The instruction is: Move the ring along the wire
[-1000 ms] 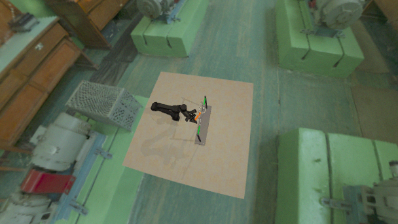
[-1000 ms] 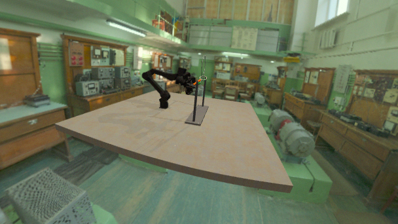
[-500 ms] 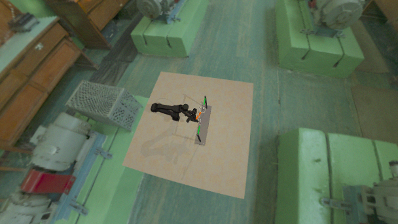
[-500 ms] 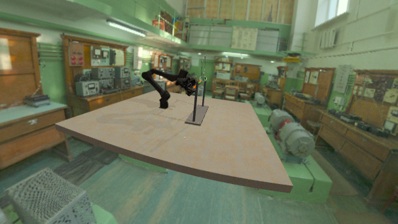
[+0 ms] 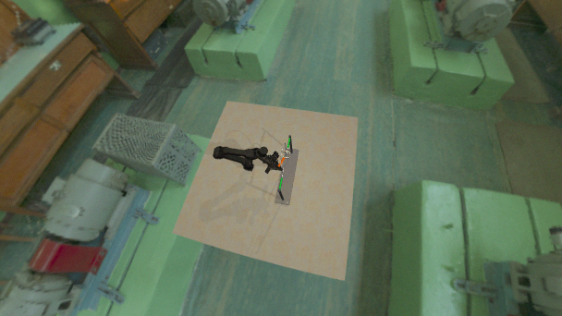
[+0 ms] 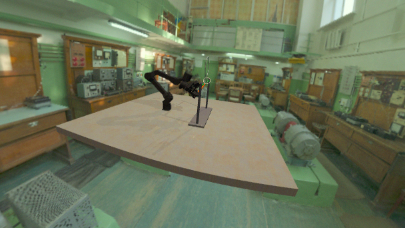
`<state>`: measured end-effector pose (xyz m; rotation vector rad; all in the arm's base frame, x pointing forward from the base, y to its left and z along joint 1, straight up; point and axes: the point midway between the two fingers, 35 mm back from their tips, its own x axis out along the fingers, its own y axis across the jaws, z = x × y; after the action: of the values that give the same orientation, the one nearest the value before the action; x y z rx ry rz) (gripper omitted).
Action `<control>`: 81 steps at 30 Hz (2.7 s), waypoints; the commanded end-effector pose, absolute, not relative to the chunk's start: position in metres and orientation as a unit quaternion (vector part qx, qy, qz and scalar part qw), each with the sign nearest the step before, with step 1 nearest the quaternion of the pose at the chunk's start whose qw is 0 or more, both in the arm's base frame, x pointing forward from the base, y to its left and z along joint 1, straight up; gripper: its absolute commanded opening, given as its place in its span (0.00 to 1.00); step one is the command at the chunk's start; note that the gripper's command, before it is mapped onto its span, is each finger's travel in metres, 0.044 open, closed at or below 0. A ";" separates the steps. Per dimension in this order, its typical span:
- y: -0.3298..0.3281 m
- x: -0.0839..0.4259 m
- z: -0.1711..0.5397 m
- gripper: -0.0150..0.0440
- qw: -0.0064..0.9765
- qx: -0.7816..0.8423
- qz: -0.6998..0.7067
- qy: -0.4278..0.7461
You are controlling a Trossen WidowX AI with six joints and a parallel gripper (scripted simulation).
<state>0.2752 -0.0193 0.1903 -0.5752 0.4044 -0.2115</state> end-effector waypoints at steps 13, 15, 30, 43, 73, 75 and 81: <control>0.029 0.274 0.164 0.00 0.964 -0.133 -0.064 0.220; 0.035 0.274 0.163 0.00 0.966 -0.116 -0.060 0.221; 0.071 0.273 0.160 0.00 0.973 -0.031 -0.041 0.227; 0.090 0.272 0.159 0.00 0.973 -0.011 -0.037 0.227; 0.121 0.271 0.159 0.00 0.973 -0.008 -0.041 0.225; 0.122 0.271 0.159 0.00 0.973 -0.008 -0.042 0.225; 0.122 0.271 0.153 0.00 0.973 -0.008 -0.042 0.225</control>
<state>0.2705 0.1215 0.1570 -0.0167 0.4542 -0.0781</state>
